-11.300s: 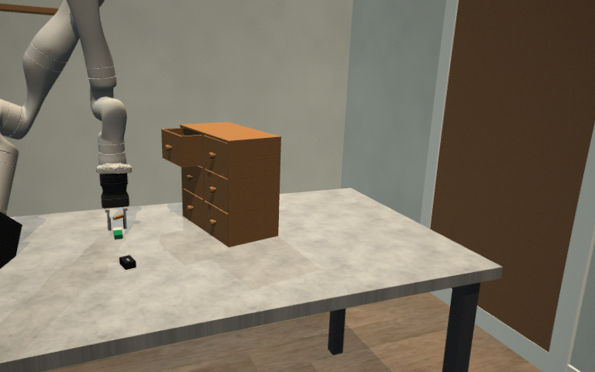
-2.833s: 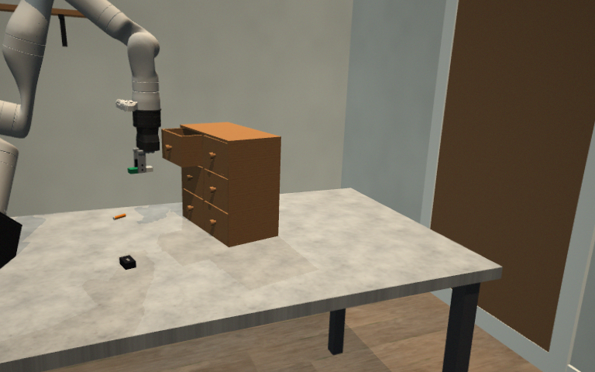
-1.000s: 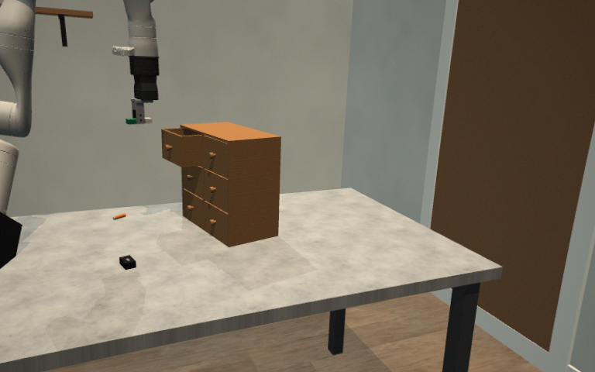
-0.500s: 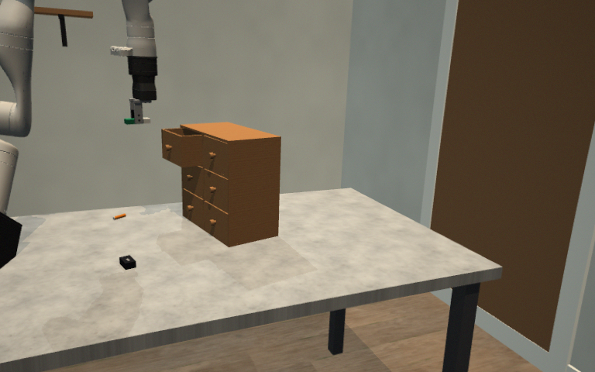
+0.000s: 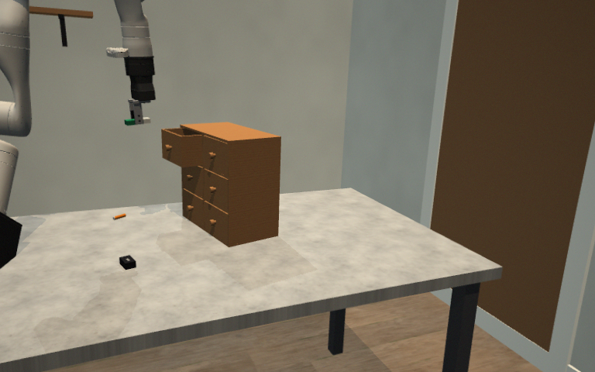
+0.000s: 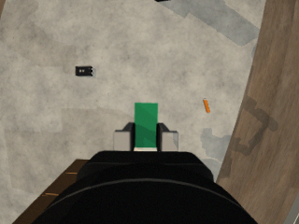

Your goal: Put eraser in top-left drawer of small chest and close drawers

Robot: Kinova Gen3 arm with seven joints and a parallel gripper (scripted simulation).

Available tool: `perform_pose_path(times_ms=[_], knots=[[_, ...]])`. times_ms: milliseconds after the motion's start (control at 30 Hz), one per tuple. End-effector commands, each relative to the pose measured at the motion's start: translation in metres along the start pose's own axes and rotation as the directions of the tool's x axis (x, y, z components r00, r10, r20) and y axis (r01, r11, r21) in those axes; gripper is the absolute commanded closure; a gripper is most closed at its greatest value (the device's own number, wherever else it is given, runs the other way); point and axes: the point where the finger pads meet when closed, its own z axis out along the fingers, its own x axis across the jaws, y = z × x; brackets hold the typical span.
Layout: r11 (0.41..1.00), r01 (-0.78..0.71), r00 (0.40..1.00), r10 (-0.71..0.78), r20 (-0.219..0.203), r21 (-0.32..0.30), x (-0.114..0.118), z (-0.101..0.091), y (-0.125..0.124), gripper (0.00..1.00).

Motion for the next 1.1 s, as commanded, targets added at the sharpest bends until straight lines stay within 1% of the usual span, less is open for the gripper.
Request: perform_pose_path(times_ms=[0,100,167,400,667,733,1067], knots=[[0.999,-0.004,1.0,0.004,0.004,-0.037,-0.0022,-0.0014,-0.0005,0.55],[0.998,-0.003,1.0,0.004,0.004,-0.063,-0.0022,-0.0012,-0.0007,0.55],[0.998,-0.003,1.0,0.004,0.004,-0.063,-0.0022,-0.0012,-0.0007,0.55],[0.991,-0.003,1.0,0.003,0.004,-0.136,-0.0023,-0.0007,-0.0012,0.55],[0.973,-0.002,1.0,0.003,0.005,-0.233,-0.0024,-0.0002,-0.0019,0.55],[0.973,-0.002,1.0,0.003,0.005,-0.233,-0.0024,-0.0002,-0.0019,0.55],[0.93,-0.001,1.0,0.003,0.006,-0.367,-0.0026,0.0005,-0.0029,0.55]])
